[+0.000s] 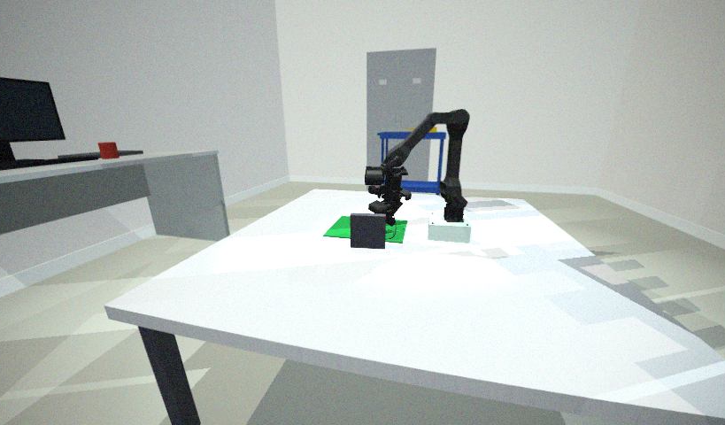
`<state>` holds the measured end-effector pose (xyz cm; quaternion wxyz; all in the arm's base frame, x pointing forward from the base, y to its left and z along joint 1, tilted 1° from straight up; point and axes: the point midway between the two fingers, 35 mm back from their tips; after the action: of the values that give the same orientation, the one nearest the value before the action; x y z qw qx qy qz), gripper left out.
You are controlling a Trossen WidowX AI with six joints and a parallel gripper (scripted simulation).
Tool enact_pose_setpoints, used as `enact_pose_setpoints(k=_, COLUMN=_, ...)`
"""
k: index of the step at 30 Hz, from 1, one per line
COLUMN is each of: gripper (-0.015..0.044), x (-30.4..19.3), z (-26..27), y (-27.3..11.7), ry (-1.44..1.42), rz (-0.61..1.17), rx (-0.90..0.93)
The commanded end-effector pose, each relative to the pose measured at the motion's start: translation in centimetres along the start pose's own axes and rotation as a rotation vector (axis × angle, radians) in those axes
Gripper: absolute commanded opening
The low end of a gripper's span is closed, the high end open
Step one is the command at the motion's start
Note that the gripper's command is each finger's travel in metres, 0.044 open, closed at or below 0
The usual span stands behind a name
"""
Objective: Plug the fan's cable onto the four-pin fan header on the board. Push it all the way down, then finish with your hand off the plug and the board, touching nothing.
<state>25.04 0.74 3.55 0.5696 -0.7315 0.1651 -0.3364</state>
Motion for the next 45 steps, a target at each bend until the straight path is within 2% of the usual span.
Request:
enact_pose_setpoints(k=1, gripper=0.0000, x=-0.2, z=0.1, y=0.5, ry=-0.001, rz=-0.050, rx=-0.021)
enact_pose_setpoints(k=23, gripper=0.0000, x=-1.0, z=0.4, y=1.8, ry=0.007, rz=-0.326, rx=-0.064)
enact_pose_setpoints(k=45, gripper=0.0000, x=-1.8, z=0.5, y=1.7, ry=0.034, rz=-0.615, rx=-0.031)
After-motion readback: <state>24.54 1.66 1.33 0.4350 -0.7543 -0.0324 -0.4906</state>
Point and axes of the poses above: the point midway between the two fingers, 35 mm back from their tips, its own y axis out along the fingers, its own z axis across the jaws, x = y × z, and after that the axes turned 4 degrees about y, right-handed
